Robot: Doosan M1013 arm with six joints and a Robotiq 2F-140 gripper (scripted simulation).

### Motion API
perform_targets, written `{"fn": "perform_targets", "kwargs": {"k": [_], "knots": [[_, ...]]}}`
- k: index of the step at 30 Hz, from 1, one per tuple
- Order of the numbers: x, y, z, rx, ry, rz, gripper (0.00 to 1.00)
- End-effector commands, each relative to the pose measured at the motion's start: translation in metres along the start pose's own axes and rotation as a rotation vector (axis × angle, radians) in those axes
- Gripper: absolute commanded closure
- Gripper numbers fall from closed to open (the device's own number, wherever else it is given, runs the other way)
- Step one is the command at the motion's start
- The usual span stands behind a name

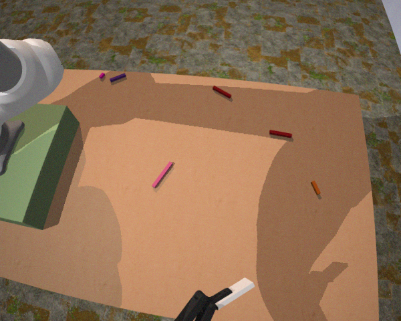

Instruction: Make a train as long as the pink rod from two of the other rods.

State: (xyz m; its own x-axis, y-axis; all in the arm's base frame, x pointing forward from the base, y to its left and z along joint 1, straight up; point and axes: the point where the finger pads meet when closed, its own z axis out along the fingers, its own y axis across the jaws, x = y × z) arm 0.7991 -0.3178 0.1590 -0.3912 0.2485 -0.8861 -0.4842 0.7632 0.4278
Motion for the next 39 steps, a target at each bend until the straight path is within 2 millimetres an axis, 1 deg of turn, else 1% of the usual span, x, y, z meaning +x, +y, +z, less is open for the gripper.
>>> {"fn": "perform_targets", "kwargs": {"k": [1, 18, 22, 25, 27, 32, 34, 35, 39], "knots": [[0.0, 0.0, 0.0, 0.0, 0.0, 0.0, 0.0], [0.0, 0.0, 0.0, 0.0, 0.0, 0.0, 0.0], [0.003, 0.005, 0.005, -0.007, 0.01, 0.001, 0.0], [0.011, 0.02, 0.02, -0.025, 0.04, 0.002, 0.0], [0.021, 0.038, 0.037, -0.046, 0.075, 0.003, 0.0], [0.041, 0.071, 0.065, -0.084, 0.14, 0.003, 0.0], [0.041, 0.071, 0.065, -0.084, 0.14, 0.003, 0.0], [0.05, 0.087, 0.078, -0.102, 0.172, 0.003, 0.0], [0.067, 0.114, 0.097, -0.132, 0.224, -0.001, 0.0]]}}
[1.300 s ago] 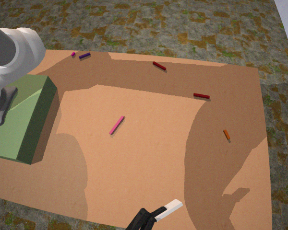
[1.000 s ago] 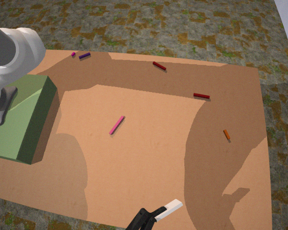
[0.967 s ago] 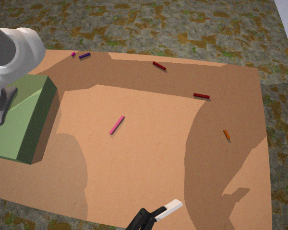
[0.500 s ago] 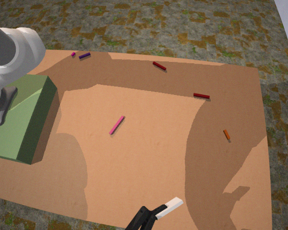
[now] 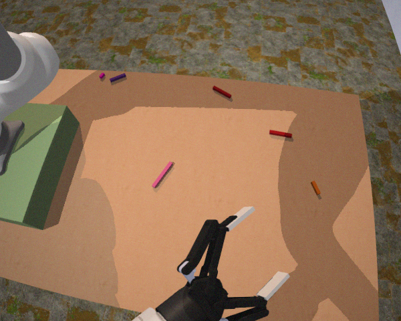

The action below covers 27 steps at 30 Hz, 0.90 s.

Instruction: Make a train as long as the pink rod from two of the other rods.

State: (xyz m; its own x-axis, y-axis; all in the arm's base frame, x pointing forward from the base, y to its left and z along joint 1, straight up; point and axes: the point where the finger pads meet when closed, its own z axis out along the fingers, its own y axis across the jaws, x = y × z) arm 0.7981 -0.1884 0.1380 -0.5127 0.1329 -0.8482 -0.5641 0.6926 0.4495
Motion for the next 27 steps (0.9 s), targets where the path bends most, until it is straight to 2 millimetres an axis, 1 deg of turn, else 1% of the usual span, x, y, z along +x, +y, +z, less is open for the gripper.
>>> {"fn": "perform_targets", "kwargs": {"k": [1, 10, 12, 13, 14, 20, 27], "knots": [[0.016, 0.028, 0.028, -0.031, 0.065, 0.003, 0.0], [0.05, 0.091, 0.08, -0.097, 0.193, -0.012, 0.0], [0.05, 0.091, 0.08, -0.097, 0.193, -0.012, 0.0], [0.061, 0.11, 0.093, -0.116, 0.232, -0.019, 0.0], [0.064, 0.114, 0.096, -0.12, 0.24, -0.02, 0.0], [0.091, 0.158, 0.122, -0.162, 0.331, -0.04, 0.0], [0.126, 0.212, 0.148, -0.209, 0.439, -0.072, 0.0]]}}
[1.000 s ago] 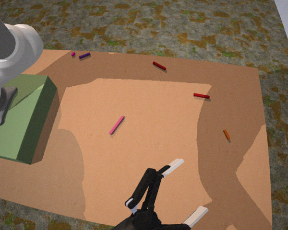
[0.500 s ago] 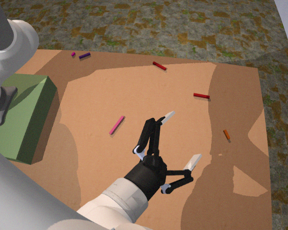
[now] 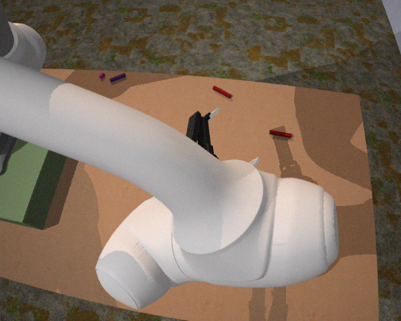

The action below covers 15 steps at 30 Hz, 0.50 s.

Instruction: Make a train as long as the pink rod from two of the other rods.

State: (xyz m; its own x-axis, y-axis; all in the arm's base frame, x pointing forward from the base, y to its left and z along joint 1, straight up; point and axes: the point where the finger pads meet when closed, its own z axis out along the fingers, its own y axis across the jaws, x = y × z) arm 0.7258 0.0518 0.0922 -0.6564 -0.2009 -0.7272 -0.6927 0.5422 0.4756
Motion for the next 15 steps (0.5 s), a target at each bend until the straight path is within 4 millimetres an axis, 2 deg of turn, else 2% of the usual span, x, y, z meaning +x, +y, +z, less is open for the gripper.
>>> {"fn": "perform_targets", "kwargs": {"k": [1, 2, 3, 15], "knots": [[0.01, 0.023, 0.021, -0.018, 0.058, -0.008, 0.0], [0.01, 0.023, 0.021, -0.018, 0.058, -0.008, 0.0], [0.018, 0.042, 0.037, -0.034, 0.101, -0.022, 0.0], [0.062, 0.128, 0.097, -0.099, 0.294, -0.1, 0.0]]}}
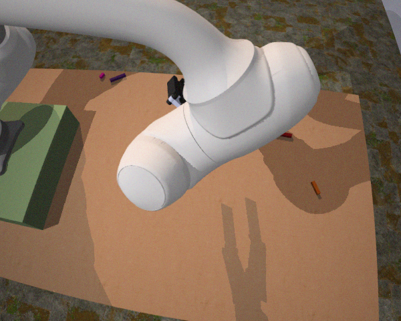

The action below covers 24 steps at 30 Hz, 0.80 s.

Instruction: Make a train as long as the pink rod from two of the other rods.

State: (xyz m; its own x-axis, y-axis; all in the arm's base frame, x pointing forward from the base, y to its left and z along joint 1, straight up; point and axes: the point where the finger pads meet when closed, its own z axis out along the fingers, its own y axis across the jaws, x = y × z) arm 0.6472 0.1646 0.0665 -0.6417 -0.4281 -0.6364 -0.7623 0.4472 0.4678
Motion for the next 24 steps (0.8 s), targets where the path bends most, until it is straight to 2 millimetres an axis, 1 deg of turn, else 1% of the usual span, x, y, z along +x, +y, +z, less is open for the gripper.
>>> {"fn": "perform_targets", "kwargs": {"k": [1, 2, 4, 5, 6, 11, 19, 21, 22, 23, 24], "knots": [[0.011, 0.032, 0.027, -0.018, 0.08, -0.025, 0.0], [0.014, 0.039, 0.032, -0.023, 0.097, -0.034, 0.0], [0.014, 0.039, 0.032, -0.023, 0.097, -0.034, 0.0], [0.022, 0.059, 0.047, -0.035, 0.143, -0.057, 0.0], [0.024, 0.063, 0.05, -0.038, 0.153, -0.062, 0.0], [0.042, 0.102, 0.075, -0.059, 0.244, -0.114, 0.0], [0.078, 0.164, 0.108, -0.085, 0.392, -0.214, 0.0], [0.078, 0.164, 0.108, -0.085, 0.392, -0.214, 0.0], [0.091, 0.184, 0.117, -0.092, 0.442, -0.253, 0.0], [0.094, 0.188, 0.119, -0.094, 0.452, -0.262, 0.0], [0.1, 0.197, 0.122, -0.096, 0.472, -0.279, 0.0]]}}
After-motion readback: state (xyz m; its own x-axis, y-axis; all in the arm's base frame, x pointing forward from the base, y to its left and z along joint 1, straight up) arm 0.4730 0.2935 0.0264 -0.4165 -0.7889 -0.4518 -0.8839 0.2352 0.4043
